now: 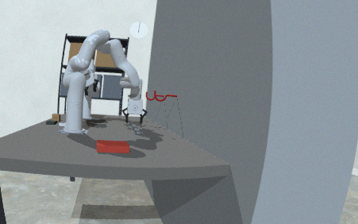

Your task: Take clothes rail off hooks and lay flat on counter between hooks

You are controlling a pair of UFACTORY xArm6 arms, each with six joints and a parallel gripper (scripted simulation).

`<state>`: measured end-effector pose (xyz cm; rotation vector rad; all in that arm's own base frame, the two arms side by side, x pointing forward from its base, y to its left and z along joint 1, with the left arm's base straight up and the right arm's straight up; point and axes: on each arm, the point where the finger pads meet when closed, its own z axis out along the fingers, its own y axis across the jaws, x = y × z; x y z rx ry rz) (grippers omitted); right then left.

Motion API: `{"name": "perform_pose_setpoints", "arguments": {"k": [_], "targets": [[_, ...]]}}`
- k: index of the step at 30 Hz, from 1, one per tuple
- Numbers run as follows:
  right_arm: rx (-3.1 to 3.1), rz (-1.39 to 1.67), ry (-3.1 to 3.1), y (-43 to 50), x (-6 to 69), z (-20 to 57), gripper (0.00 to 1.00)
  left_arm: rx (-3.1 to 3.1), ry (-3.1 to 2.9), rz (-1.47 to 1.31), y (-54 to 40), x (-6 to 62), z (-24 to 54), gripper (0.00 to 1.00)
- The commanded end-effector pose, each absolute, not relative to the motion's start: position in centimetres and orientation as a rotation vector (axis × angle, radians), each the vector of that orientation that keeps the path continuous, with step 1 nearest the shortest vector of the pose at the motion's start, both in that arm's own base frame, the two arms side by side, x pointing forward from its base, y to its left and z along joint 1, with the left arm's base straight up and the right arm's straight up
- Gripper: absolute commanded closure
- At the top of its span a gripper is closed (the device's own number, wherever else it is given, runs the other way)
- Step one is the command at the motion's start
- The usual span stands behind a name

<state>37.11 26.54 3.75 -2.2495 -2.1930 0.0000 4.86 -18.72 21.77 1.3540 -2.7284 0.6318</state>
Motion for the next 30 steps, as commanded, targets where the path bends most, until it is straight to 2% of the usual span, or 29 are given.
{"name": "perform_pose_setpoints", "arguments": {"k": [1, 30], "targets": [[-2.25, -0.004, -2.193, 26.6, 37.2, 4.7, 0.0, 1.354, -2.728, 0.634, -18.7, 4.9, 21.8, 0.0], [-2.25, -0.004, -2.193, 26.6, 37.2, 8.9, 0.0, 1.354, -2.728, 0.634, -18.7, 4.9, 21.8, 0.0]]}}
